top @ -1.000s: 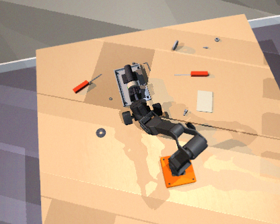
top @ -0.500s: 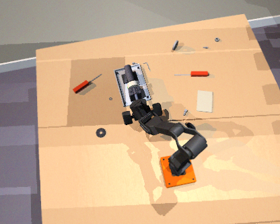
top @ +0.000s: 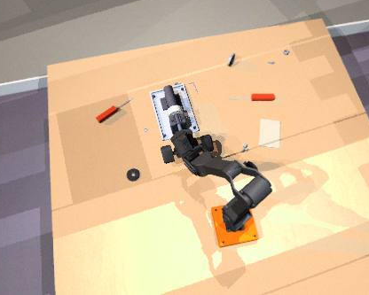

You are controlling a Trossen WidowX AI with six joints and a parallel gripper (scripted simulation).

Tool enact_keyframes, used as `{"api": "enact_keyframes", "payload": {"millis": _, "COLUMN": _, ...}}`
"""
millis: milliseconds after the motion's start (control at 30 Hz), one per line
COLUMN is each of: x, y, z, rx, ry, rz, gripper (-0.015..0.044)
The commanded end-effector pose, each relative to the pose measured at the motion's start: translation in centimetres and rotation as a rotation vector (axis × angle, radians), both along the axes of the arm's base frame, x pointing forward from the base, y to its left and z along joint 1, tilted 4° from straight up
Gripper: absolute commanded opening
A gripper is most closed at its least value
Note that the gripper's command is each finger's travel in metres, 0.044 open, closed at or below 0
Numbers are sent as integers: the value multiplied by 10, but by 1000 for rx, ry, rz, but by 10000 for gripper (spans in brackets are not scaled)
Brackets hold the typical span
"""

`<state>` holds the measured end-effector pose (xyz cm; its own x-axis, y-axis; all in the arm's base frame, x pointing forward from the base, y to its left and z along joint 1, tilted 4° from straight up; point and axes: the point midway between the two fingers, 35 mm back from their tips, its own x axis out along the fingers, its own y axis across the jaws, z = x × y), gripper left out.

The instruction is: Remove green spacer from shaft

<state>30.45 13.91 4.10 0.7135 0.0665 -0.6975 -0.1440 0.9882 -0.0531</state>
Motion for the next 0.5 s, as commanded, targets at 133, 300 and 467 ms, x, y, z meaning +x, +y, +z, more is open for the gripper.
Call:
{"api": "enact_keyframes", "payload": {"millis": 133, "x": 3, "y": 1, "z": 1, "rx": 0, "ry": -3, "rz": 0, "gripper": 0}}
{"api": "enact_keyframes", "payload": {"millis": 300, "x": 5, "y": 1, "z": 1, "rx": 0, "ry": -3, "rz": 0, "gripper": 0}}
{"api": "enact_keyframes", "payload": {"millis": 467, "x": 6, "y": 1, "z": 1, "rx": 0, "ry": -3, "rz": 0, "gripper": 0}}
